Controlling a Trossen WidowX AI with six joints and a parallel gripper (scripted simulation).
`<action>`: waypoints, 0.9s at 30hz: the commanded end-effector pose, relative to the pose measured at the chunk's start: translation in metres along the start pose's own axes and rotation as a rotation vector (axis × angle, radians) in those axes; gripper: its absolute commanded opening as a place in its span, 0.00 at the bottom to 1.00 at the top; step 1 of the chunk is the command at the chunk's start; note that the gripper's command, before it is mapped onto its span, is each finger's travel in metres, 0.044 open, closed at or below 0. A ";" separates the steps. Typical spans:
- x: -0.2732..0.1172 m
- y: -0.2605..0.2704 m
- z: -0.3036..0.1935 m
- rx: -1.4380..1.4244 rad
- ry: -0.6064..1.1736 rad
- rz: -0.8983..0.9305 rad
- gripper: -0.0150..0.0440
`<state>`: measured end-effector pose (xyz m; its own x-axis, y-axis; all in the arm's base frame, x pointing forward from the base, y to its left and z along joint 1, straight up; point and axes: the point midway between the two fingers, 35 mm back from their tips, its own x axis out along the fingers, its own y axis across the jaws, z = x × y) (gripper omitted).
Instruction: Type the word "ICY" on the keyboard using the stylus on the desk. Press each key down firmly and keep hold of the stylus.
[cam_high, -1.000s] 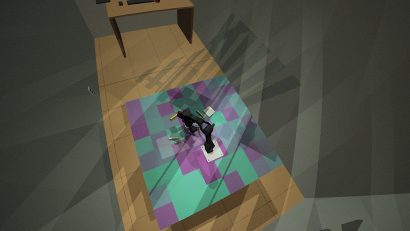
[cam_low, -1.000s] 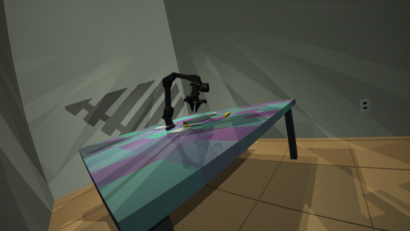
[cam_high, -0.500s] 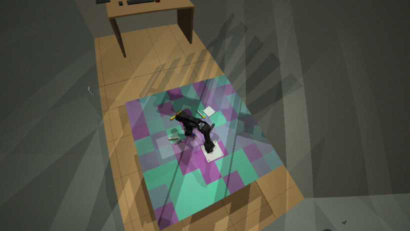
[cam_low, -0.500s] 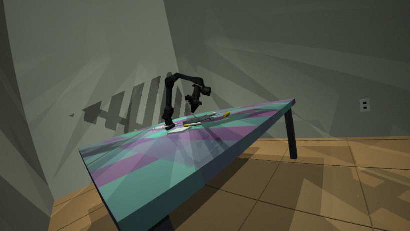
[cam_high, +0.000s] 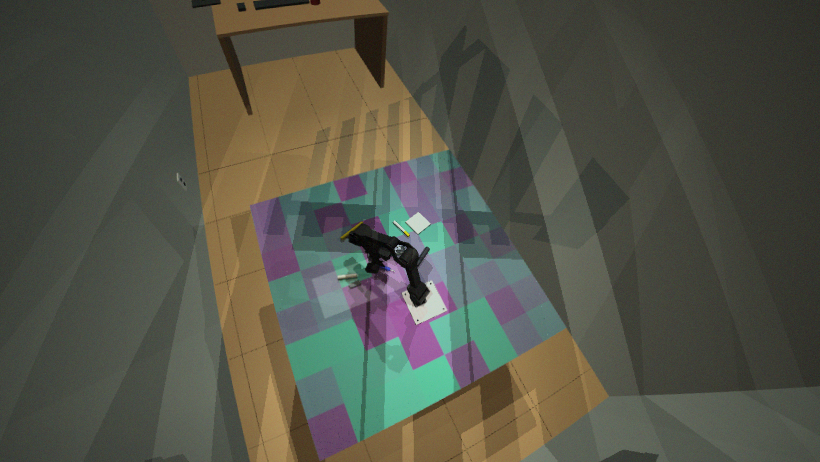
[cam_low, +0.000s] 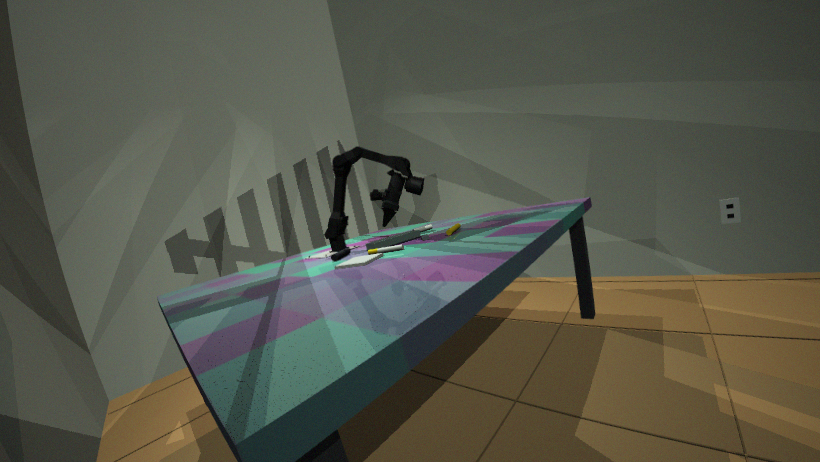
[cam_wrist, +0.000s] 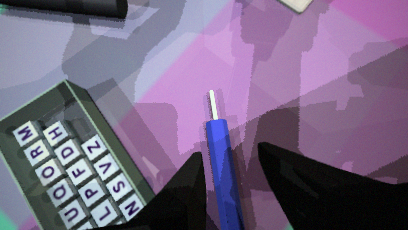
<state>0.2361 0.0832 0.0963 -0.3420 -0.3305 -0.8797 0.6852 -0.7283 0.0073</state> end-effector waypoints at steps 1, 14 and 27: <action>0.003 0.000 -0.002 0.008 -0.003 0.004 0.51; 0.012 0.001 -0.005 0.008 -0.003 0.004 0.51; 0.020 0.001 -0.009 0.008 -0.003 0.004 0.51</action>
<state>0.2365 0.0827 0.0783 -0.3392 -0.3305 -0.8807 0.6822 -0.7311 0.0116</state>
